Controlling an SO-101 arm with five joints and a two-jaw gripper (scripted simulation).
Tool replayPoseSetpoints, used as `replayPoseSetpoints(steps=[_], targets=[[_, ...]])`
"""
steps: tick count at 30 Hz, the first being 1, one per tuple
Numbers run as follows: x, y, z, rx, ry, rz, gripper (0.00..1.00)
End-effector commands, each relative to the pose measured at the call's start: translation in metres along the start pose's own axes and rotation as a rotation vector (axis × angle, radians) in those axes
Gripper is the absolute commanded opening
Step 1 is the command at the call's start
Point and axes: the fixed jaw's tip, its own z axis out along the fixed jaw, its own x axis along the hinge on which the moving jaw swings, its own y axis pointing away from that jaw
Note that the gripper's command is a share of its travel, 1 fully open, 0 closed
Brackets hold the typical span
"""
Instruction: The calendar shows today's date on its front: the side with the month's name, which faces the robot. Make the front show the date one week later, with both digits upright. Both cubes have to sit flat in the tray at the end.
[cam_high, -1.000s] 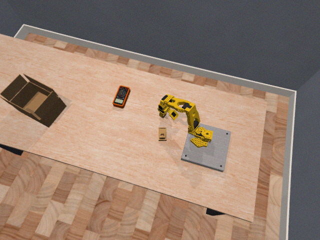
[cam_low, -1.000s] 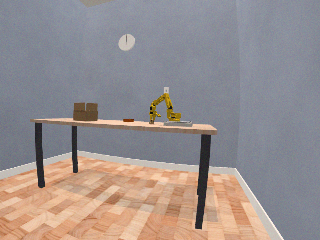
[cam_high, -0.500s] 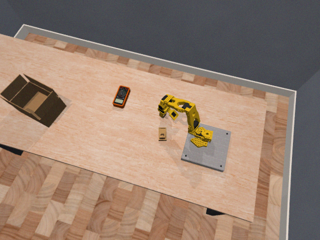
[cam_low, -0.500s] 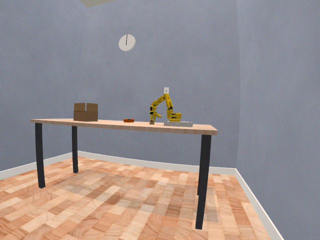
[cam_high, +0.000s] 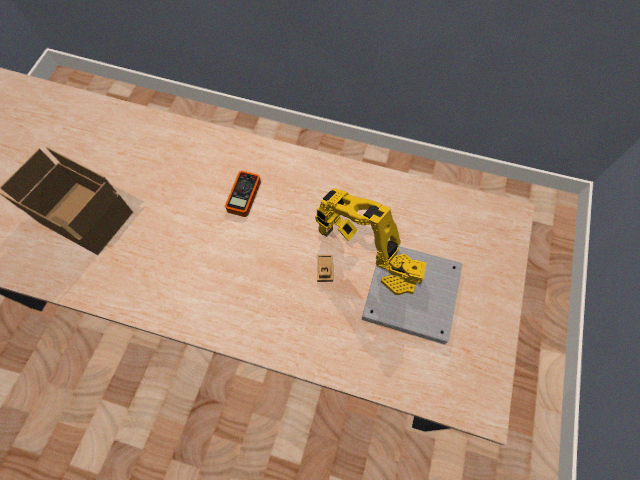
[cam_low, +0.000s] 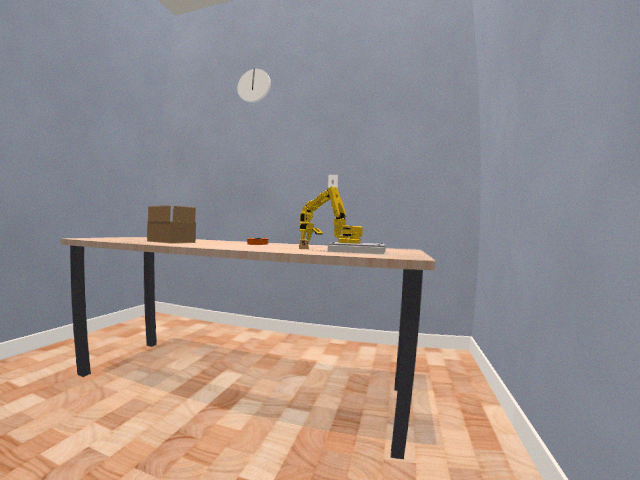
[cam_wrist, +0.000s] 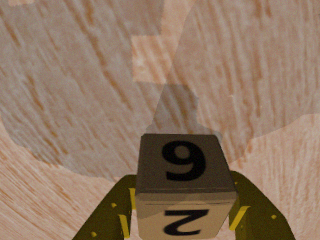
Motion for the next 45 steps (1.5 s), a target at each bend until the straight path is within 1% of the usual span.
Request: replayPoseSetpoints(steps=[1, 6, 8, 17, 29, 34, 40, 42, 45], targets=[[-0.004, 0.001, 0.005, 0.002, -0.021, -0.003, 0.21], [-0.004, 0.001, 0.005, 0.002, -0.021, -0.003, 0.26], [-0.004, 0.001, 0.005, 0.002, -0.021, -0.003, 0.26], [-0.004, 0.001, 0.005, 0.002, -0.021, -0.003, 0.35], [-0.004, 0.001, 0.004, 0.002, -0.021, -0.003, 0.36], [-0.003, 0.001, -0.005, 0.002, -0.021, -0.003, 0.36], [-0.001, 0.001, -0.025, 0.002, -0.021, -0.003, 0.36], [-0.001, 0.001, -0.025, 0.002, -0.021, -0.003, 0.36], [-0.001, 0.001, -0.036, 0.002, -0.021, -0.003, 0.36]])
